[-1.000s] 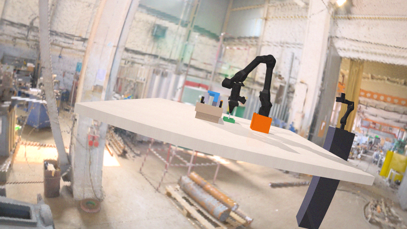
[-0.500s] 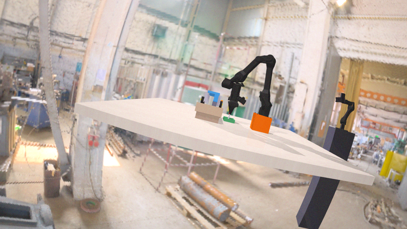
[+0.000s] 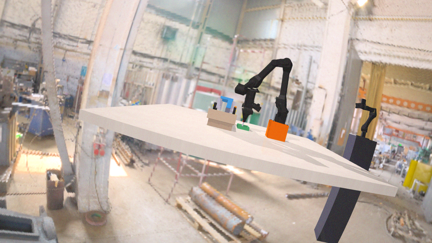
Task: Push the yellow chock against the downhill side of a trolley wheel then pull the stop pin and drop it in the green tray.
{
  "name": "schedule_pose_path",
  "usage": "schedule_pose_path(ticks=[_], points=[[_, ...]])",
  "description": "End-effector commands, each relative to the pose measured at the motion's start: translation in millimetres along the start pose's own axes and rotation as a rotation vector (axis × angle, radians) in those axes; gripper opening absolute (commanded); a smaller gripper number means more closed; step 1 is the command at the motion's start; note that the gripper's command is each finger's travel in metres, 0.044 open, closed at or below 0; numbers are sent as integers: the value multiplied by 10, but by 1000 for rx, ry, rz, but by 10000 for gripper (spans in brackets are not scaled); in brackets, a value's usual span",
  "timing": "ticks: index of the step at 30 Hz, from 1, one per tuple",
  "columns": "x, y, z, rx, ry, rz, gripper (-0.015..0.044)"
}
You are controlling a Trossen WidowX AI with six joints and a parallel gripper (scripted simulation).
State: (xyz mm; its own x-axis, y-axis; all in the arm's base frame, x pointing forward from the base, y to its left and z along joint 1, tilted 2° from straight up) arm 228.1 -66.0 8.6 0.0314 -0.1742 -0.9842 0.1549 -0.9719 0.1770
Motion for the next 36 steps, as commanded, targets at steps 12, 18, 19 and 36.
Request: schedule_pose_path(ticks=[12, 18, 19, 36], points=[[47, -114, 11, 3, -2, 4, 190], [69, -158, 14, 3, -2, 3, 190], [73, -166, 15, 3, -2, 3, 190], [149, -271, 40, 3, -2, 2, 190]])
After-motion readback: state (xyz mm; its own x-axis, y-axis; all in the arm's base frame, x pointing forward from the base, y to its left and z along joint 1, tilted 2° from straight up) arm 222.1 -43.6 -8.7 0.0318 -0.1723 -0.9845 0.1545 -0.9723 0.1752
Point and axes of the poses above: the point midway between the two fingers, 35 mm back from their tips, its own x axis out along the fingers, its own y axis across the jaws, z = x × y, the point moved 3 cm from there along -x, back along the fingers, and after that the axes turned 5 degrees about x, right-handed, at the moved point
